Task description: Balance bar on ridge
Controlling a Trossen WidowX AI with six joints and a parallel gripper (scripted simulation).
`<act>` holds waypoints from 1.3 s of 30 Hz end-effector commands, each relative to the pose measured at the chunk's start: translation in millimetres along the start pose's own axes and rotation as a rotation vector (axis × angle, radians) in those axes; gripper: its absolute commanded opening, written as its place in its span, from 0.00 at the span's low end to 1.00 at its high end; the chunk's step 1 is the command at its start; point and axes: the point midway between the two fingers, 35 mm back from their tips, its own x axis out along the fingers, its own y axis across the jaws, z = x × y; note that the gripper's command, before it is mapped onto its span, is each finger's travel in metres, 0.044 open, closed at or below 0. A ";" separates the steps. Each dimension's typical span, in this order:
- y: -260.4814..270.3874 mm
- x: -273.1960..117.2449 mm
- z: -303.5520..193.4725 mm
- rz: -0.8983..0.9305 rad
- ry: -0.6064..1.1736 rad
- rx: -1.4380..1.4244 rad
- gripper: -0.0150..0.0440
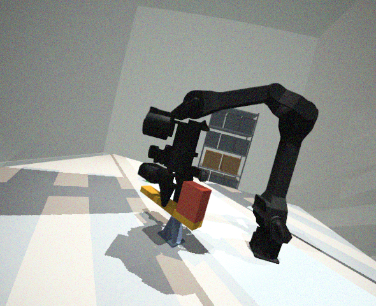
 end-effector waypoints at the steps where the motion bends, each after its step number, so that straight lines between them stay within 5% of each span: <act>1: 0.0 0.1 0.0 0.000 0.000 0.000 0.25; 7: 0.0 0.1 0.0 0.000 0.000 0.000 0.25; 14: 0.0 0.1 0.0 0.000 0.000 0.000 0.54; 39: 0.0 0.1 0.0 0.000 0.000 0.000 0.54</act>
